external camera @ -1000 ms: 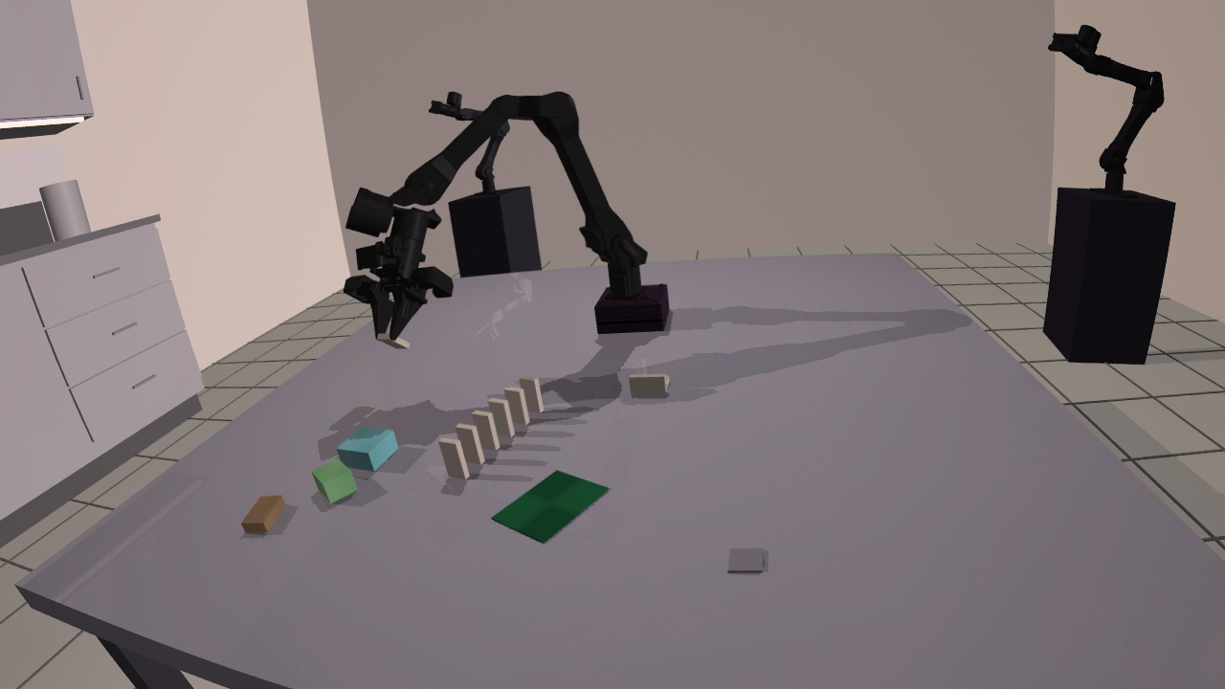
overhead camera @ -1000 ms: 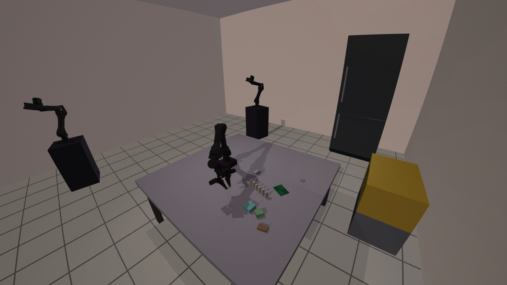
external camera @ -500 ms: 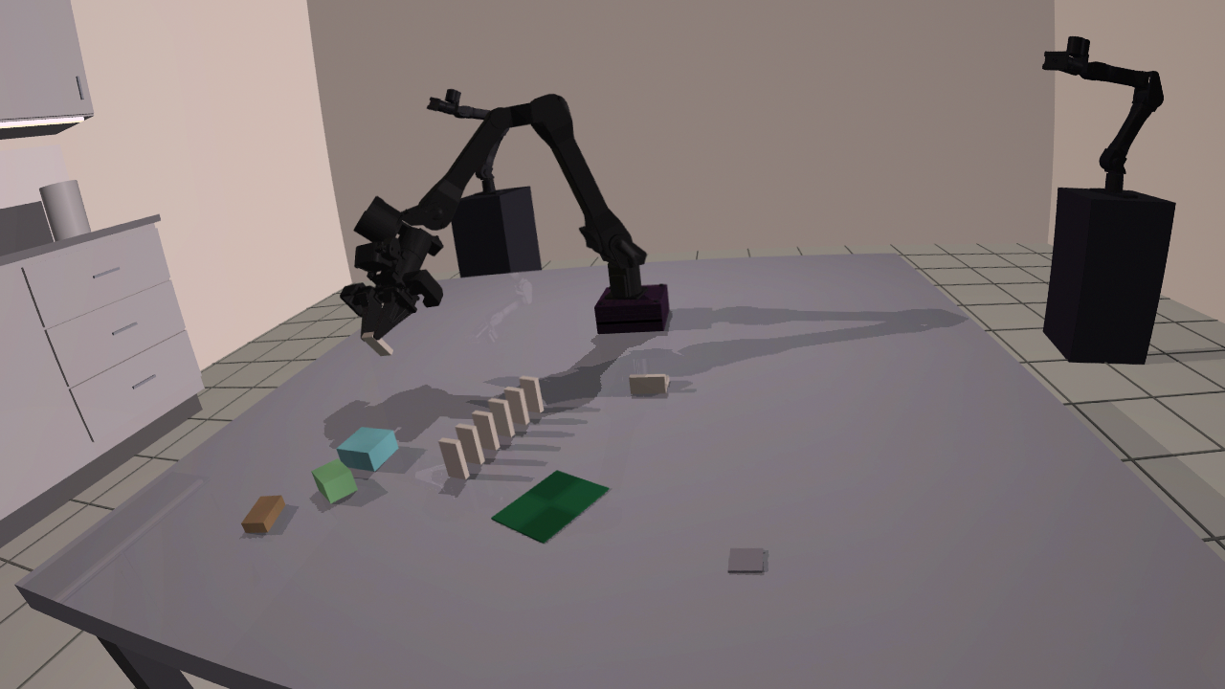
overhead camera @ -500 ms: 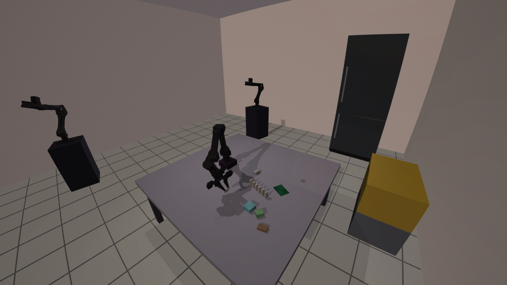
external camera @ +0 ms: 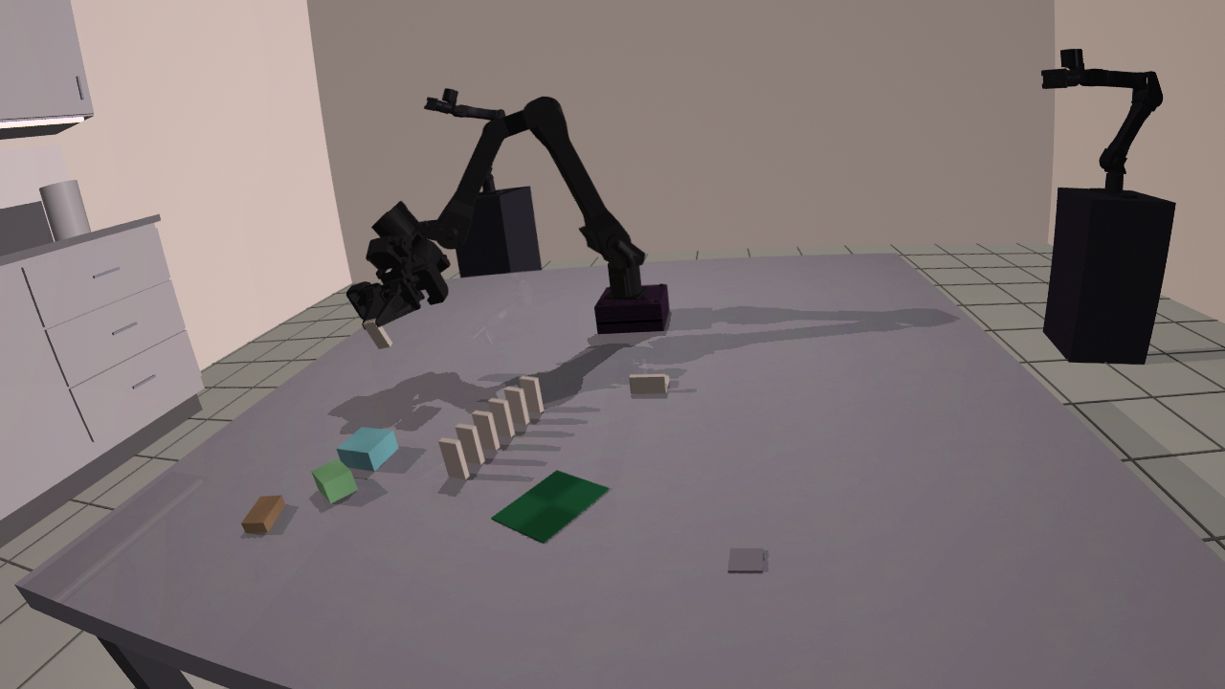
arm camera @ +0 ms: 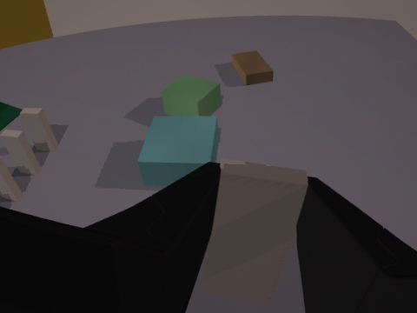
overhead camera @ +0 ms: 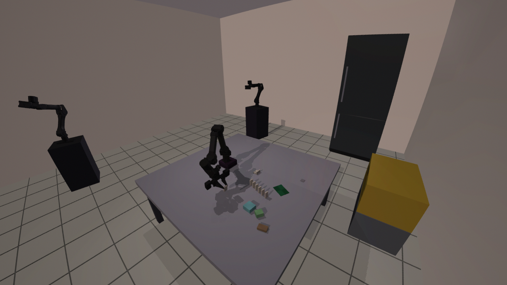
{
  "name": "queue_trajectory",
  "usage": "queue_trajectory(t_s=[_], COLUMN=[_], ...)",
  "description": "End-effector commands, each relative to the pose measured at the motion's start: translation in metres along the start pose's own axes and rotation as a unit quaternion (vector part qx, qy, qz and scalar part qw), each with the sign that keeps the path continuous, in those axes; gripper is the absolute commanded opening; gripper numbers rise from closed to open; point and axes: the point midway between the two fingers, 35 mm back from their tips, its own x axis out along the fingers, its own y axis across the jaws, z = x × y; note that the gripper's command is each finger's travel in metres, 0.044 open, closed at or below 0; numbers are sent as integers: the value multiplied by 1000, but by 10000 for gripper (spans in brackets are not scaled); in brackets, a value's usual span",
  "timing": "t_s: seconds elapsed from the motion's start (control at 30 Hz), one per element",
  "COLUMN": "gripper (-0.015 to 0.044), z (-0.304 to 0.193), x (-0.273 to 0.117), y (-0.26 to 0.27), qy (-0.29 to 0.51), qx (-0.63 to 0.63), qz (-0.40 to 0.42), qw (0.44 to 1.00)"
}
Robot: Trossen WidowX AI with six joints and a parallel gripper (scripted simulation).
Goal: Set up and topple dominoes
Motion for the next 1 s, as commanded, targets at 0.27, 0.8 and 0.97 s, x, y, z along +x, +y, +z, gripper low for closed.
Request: queue_trajectory(t_s=[0.27,0.8,0.97], gripper=[107,107,107], z=[-4,-17,-24], x=[-26,-69,-82], y=[13,50,65], qy=[-76,-132,-138], qx=[-9,-48,-64], qz=[46,116,139], qw=[996,983,979])
